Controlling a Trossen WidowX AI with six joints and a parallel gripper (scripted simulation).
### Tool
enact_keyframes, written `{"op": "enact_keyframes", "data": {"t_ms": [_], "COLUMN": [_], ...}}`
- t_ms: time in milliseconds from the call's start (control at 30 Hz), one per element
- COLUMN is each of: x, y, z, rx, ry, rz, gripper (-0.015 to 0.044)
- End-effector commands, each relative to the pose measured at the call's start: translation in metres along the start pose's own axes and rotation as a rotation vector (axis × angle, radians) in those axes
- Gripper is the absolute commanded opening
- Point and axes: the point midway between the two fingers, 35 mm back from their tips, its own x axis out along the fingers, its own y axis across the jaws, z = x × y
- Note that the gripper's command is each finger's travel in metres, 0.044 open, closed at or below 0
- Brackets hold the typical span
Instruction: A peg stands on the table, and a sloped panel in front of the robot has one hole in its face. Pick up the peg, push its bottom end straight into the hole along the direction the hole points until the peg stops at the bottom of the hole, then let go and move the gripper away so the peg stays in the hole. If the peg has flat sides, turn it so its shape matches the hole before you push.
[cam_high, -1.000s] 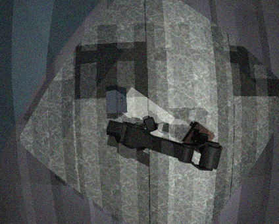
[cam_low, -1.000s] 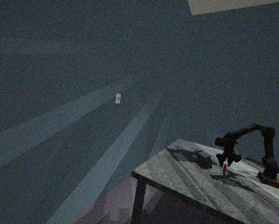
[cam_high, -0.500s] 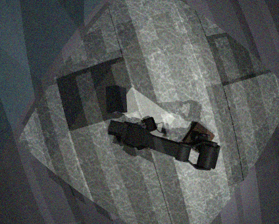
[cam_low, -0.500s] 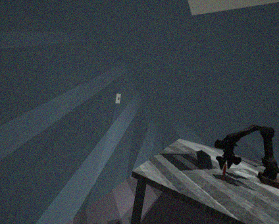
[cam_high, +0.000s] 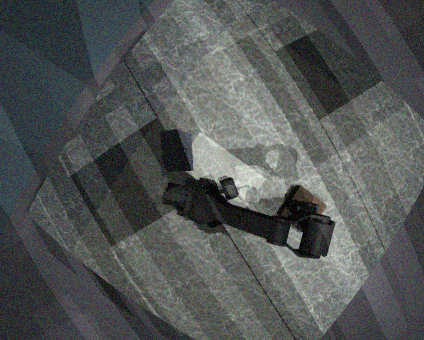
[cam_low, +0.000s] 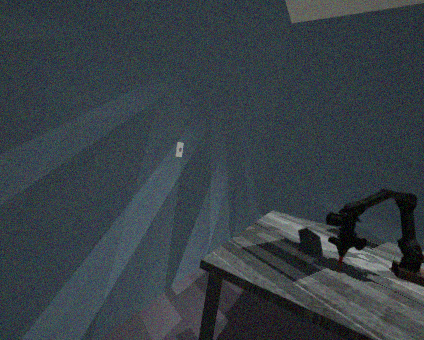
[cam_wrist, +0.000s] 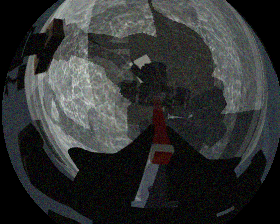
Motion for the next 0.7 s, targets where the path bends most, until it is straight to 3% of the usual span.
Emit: {"op": "enact_keyframes", "data": {"t_ms": [0,233,667], "x": [-0.001,-0.007,-0.062], "y": [0.0,-0.001,-0.003], "z": [0.0,-0.001,-0.001], "rx": [0.0,0.0,-0.001], "ry": [0.001,0.001,0.003], "rz": [-0.001,-0.001,0.002], "gripper": [0.002,0.0,0.0]}}
